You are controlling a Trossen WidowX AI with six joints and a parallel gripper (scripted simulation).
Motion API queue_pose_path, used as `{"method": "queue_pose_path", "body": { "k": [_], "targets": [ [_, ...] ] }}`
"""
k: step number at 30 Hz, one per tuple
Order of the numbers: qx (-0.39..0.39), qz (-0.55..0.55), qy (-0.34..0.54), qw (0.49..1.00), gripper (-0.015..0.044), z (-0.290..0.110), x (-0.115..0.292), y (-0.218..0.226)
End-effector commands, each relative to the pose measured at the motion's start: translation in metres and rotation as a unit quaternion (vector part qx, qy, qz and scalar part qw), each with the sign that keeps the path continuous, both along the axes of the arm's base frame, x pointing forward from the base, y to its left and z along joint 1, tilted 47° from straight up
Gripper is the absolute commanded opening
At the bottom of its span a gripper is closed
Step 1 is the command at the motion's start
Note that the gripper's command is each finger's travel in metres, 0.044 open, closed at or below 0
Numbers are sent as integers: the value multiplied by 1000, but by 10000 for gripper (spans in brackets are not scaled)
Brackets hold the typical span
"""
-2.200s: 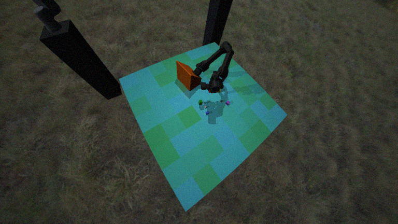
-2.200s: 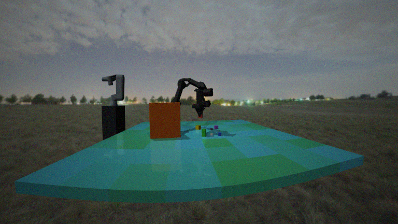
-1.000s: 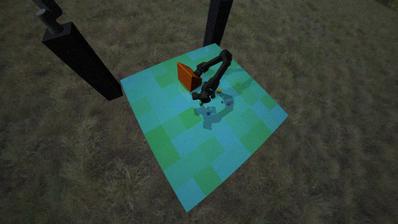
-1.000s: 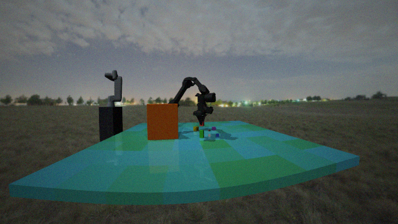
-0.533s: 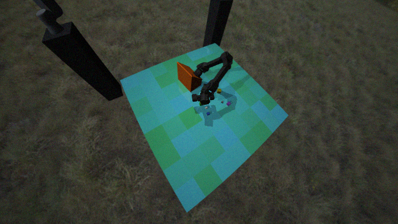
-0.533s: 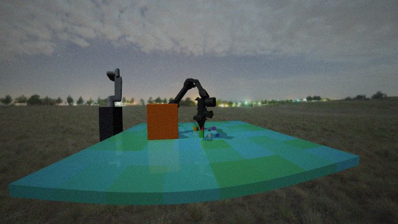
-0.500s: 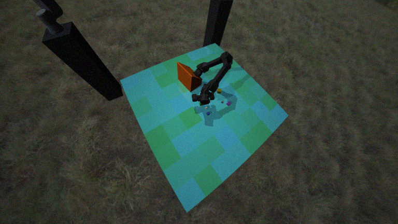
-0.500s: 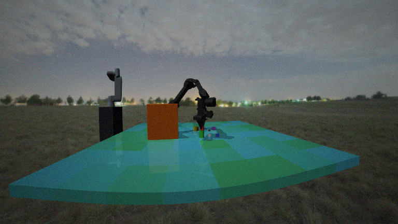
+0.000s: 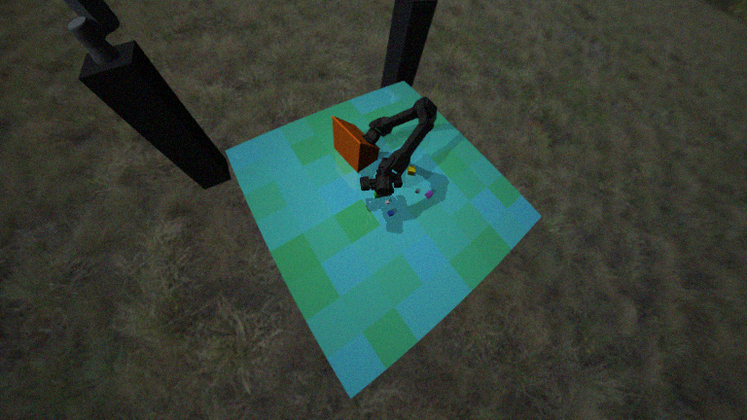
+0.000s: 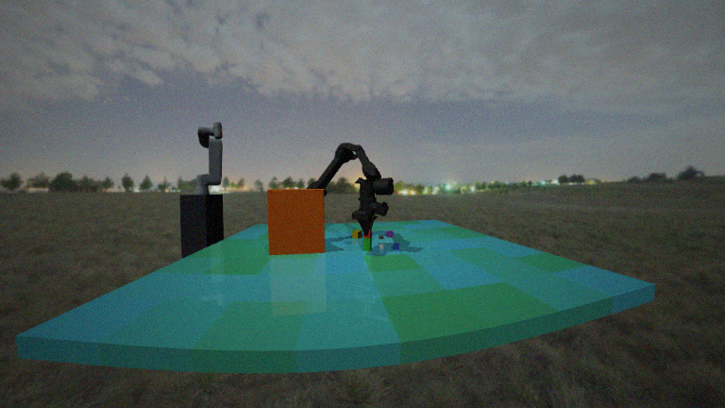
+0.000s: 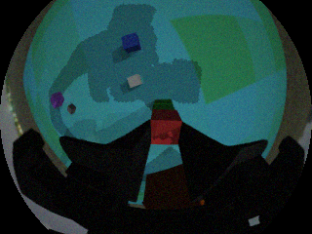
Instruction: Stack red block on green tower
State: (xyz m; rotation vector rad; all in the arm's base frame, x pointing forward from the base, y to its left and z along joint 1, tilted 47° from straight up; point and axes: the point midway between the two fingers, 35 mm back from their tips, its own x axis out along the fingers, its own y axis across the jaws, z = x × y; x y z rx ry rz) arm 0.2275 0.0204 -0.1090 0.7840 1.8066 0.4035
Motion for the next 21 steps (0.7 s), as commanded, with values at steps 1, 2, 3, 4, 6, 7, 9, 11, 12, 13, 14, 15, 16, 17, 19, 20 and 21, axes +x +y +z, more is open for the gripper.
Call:
{"method": "queue_pose_path", "body": {
  "k": [1, 2, 3, 4, 6, 7, 9, 11, 12, 13, 14, 15, 16, 17, 19, 20, 21],
  "targets": [
    [2, -3, 3, 1000, 0, -1, -1, 1],
    [2, -3, 3, 1000, 0, -1, -1, 1],
    [2, -3, 3, 1000, 0, -1, -1, 1],
    [2, -3, 3, 1000, 0, -1, -1, 2],
    [2, -3, 3, 1000, 0, -1, -1, 2],
    [2, -3, 3, 1000, 0, -1, -1, 2],
    [2, -3, 3, 1000, 0, -1, -1, 2],
    [2, -3, 3, 1000, 0, -1, -1, 2],
    [2, -3, 3, 1000, 0, -1, -1, 2],
    [2, -3, 3, 1000, 0, -1, -1, 2],
    [2, -3, 3, 1000, 0, -1, -1, 2],
    [2, -3, 3, 1000, 0, -1, -1, 2],
    [2, -3, 3, 1000, 0, -1, -1, 1],
    [2, -3, 3, 1000, 0, 1, 0, 0],
    [1, -1, 2, 1000, 26, 0, -1, 0],
    [1, -1, 2, 1000, 53, 0, -1, 0],
    [1, -1, 2, 1000, 79, 0, -1, 0]
  ]
}}
